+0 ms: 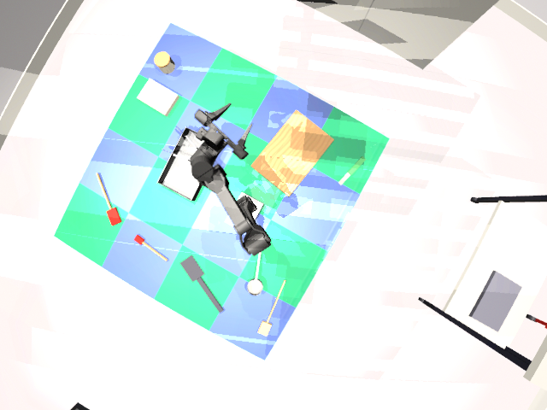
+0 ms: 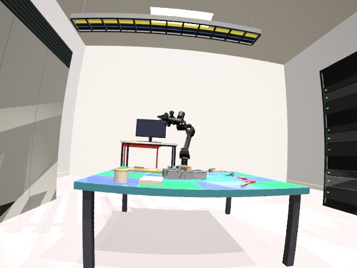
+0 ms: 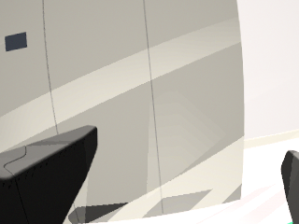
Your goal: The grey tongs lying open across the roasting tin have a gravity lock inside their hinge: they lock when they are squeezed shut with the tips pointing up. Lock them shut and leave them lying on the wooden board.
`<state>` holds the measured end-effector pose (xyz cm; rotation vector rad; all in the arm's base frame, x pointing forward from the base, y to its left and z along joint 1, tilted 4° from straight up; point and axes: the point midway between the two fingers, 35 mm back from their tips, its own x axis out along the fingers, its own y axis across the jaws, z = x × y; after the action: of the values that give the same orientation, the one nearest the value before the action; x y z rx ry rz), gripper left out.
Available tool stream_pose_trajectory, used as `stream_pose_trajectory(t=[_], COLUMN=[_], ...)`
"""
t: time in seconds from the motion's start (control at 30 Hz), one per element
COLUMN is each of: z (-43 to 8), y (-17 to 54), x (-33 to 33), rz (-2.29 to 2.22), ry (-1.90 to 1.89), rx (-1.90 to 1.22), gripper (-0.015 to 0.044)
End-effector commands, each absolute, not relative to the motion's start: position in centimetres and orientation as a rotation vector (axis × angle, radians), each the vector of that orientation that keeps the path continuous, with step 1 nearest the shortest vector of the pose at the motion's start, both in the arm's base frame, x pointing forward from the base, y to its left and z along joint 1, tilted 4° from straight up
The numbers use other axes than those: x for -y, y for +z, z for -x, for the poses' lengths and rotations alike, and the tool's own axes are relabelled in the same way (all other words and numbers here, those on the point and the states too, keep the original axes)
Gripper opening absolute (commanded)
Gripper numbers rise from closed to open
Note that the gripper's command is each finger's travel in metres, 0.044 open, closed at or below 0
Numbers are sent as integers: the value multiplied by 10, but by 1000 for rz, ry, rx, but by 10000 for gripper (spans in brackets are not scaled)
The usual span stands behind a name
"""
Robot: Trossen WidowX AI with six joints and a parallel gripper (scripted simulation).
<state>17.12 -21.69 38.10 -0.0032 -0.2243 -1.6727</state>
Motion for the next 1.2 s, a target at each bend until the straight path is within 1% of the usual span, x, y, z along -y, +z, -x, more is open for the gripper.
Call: stream_pose_trajectory(t=[0.0, 0.03, 0.13, 0.23, 0.4, 0.63, 0.9, 1.17], z=[-171, -174, -196, -237, -311, -367, -397, -393], y=[381, 381, 377, 366, 328, 268, 193, 123], x=[217, 217, 220, 222, 216, 196, 159, 108], rz=[3, 11, 75, 166, 296, 356, 341, 237], ry=[-1673, -1665, -1600, -1472, -1189, -894, -572, -258], rx=[224, 216, 142, 14, -247, -527, -847, -1189], gripper=[426, 440, 440, 440, 440, 440, 440, 440])
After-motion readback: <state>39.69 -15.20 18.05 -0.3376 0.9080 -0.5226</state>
